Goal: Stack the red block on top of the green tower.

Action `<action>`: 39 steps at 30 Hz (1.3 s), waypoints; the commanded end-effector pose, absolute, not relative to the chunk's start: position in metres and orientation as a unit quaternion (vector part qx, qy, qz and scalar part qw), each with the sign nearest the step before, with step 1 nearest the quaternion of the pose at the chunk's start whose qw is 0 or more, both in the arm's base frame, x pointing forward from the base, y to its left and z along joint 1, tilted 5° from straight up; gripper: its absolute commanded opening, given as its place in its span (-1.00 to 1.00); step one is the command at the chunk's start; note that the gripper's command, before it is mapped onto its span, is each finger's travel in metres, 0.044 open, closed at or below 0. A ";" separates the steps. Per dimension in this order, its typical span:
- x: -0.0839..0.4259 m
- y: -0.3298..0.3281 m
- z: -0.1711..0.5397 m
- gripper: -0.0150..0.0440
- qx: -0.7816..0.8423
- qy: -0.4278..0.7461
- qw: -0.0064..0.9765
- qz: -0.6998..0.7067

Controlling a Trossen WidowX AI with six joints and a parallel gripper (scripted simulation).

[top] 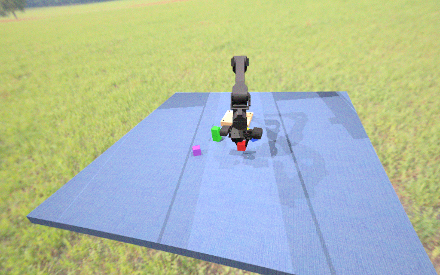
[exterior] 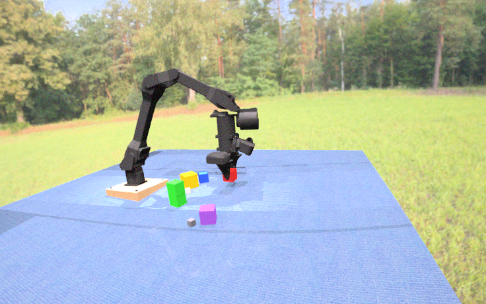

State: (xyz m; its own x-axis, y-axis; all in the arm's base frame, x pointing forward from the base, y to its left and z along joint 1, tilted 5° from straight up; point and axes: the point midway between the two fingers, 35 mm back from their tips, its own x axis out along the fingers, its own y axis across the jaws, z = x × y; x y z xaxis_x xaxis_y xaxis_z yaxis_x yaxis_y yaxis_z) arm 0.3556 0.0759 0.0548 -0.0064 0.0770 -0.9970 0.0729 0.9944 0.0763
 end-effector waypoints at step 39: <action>0.311 -0.023 0.143 -0.49 0.049 0.707 0.706 0.000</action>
